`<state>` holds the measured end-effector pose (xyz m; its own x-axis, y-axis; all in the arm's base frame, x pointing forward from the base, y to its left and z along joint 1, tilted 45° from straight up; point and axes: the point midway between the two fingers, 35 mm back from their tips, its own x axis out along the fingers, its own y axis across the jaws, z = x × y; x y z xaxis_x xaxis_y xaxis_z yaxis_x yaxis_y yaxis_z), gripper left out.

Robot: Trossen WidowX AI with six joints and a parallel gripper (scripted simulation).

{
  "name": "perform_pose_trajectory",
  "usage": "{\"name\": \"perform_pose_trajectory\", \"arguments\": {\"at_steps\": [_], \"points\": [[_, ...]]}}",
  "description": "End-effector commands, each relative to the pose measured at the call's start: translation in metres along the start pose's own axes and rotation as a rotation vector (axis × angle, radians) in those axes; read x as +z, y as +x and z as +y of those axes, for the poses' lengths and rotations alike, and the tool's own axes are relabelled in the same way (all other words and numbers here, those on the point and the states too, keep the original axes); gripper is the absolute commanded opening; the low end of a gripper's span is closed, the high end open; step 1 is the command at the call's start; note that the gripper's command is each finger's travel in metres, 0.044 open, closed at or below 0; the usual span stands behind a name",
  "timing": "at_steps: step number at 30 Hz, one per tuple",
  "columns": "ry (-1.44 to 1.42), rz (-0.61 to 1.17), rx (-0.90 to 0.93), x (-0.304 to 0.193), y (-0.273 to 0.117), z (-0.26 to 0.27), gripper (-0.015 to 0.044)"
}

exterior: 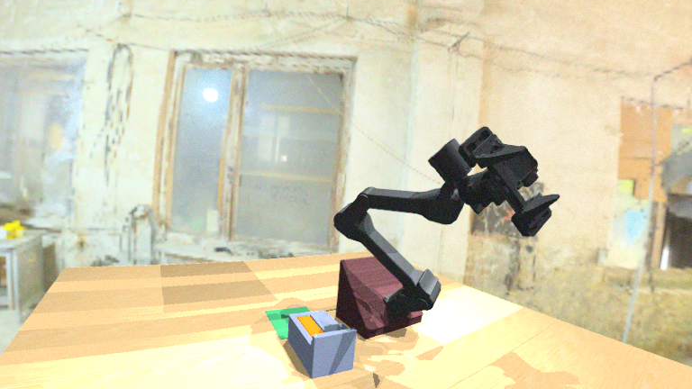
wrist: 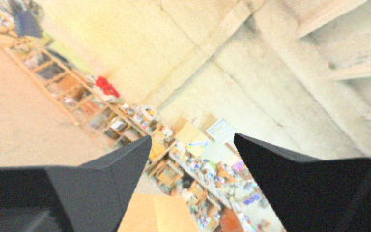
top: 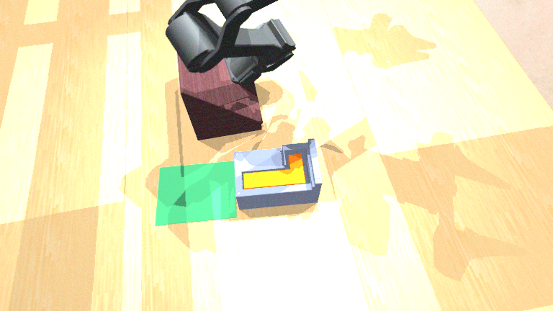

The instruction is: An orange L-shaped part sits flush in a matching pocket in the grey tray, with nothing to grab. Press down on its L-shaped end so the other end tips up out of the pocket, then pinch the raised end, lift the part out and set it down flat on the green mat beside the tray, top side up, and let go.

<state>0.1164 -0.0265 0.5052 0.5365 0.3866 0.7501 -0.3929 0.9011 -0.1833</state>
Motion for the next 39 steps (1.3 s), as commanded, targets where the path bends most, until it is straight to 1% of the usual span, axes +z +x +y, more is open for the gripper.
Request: {"name": "perform_pose_trajectory", "arguments": {"at_steps": [1, 4, 8, 9, 14, 19, 24, 29, 33, 39], "points": [[-0.001, 0.003, 0.000, 0.000, 0.000, 0.001, 0.0374], [-0.077, -0.016, 0.024, 0.012, 0.003, 0.016, 0.0295], [-0.214, -0.010, 0.084, 0.022, 0.008, 0.052, 0.0190], [-0.240, -0.002, 0.105, 0.022, 0.010, 0.063, 0.0180], [-0.445, 0.055, 0.213, 0.008, 0.025, 0.116, 0.0180], [-0.634, 0.196, 0.384, -0.040, 0.040, 0.163, 0.0180], [-0.726, 0.434, 0.552, -0.115, 0.046, 0.185, 0.0180], [-0.694, 0.748, 0.659, -0.195, 0.032, 0.175, 0.0180], [-0.603, 1.033, 0.706, -0.254, 0.007, 0.151, 0.0180], [-0.350, 1.440, 0.666, -0.314, -0.046, 0.101, 0.0180]]}}
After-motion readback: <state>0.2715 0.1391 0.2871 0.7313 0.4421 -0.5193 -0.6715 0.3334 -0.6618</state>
